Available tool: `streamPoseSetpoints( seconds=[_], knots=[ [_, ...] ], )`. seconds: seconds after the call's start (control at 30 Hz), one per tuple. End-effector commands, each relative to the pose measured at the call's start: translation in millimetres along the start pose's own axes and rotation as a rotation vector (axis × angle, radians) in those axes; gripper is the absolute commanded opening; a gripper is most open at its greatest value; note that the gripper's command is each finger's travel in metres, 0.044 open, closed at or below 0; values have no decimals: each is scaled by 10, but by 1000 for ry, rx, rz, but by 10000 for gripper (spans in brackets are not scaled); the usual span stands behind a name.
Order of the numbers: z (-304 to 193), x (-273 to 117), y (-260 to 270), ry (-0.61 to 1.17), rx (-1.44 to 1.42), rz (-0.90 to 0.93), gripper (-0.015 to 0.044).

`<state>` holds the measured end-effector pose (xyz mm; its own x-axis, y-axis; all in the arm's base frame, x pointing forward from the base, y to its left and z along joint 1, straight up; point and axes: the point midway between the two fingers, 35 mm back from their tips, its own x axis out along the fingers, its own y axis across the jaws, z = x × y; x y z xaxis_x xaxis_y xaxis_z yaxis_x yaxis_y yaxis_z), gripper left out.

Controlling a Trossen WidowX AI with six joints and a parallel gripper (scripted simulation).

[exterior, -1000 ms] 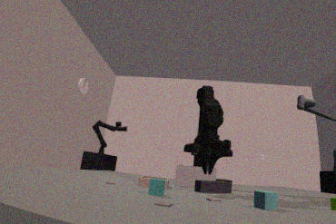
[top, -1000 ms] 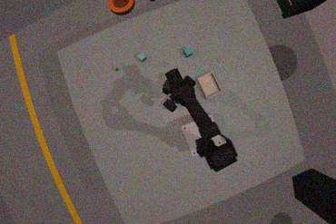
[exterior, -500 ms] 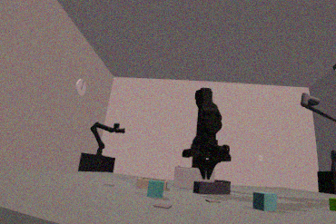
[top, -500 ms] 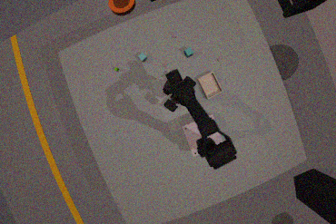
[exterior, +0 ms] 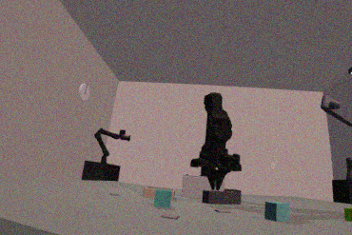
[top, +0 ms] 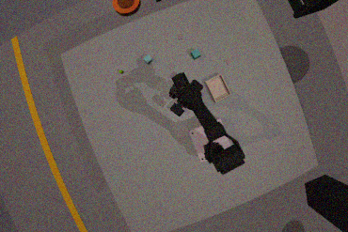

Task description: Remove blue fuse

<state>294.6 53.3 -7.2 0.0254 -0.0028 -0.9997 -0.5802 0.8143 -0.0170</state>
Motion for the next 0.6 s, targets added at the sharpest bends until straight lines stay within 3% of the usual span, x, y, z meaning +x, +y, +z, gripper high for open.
streamPoseSetpoints(
  seconds=[0.0, 0.57],
  knots=[
    [2, 13, 5, -2, -4, 3, 74],
    [2, 105, 5, -2, -4, 3, 74]
  ],
)
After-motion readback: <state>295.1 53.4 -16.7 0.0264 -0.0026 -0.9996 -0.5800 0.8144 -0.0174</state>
